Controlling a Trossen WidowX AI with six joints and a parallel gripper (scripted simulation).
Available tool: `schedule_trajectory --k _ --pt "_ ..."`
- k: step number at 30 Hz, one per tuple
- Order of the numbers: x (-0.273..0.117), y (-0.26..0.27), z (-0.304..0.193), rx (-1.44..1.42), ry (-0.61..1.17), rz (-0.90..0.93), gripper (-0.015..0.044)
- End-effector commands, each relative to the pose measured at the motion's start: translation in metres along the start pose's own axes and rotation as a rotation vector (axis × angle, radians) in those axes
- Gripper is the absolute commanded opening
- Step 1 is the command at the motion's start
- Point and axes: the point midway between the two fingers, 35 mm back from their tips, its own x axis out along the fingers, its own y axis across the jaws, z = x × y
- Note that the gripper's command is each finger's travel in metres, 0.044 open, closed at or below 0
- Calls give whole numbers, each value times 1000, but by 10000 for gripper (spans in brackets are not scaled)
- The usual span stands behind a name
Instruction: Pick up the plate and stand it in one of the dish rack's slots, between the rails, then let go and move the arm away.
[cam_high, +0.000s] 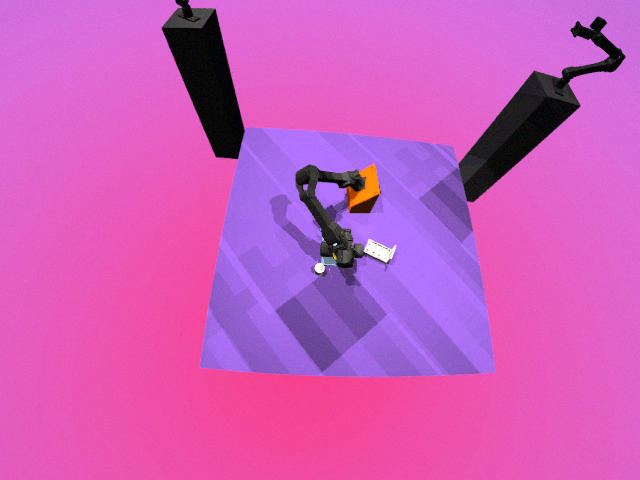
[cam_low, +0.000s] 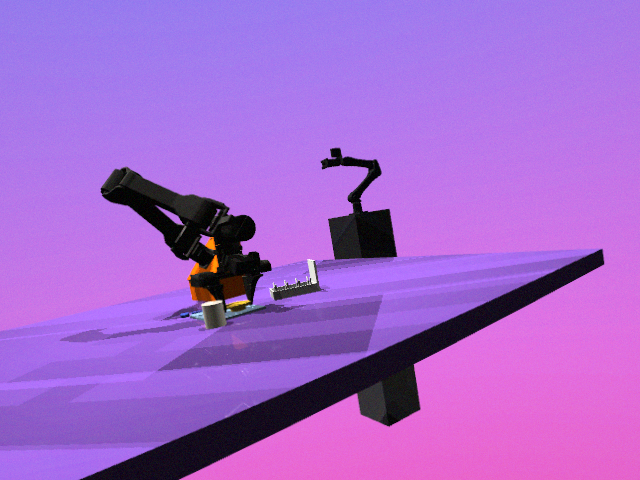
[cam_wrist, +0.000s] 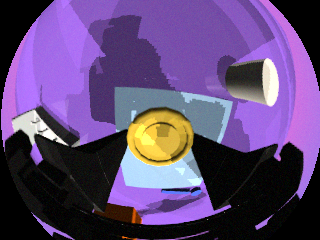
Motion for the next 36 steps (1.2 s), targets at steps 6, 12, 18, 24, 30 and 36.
schedule_trajectory --k 6,12,18,24,30,36 --pt "-11 2 4 -3 0 7 148" --pt "-42 6 10 -3 0 19 0" --pt "-72 8 14 -4 0 25 0" --pt "-100 9 17 -4 1 25 0" --pt "-126 10 18 -5 2 22 0" --pt "-150 10 19 -4 2 17 0"
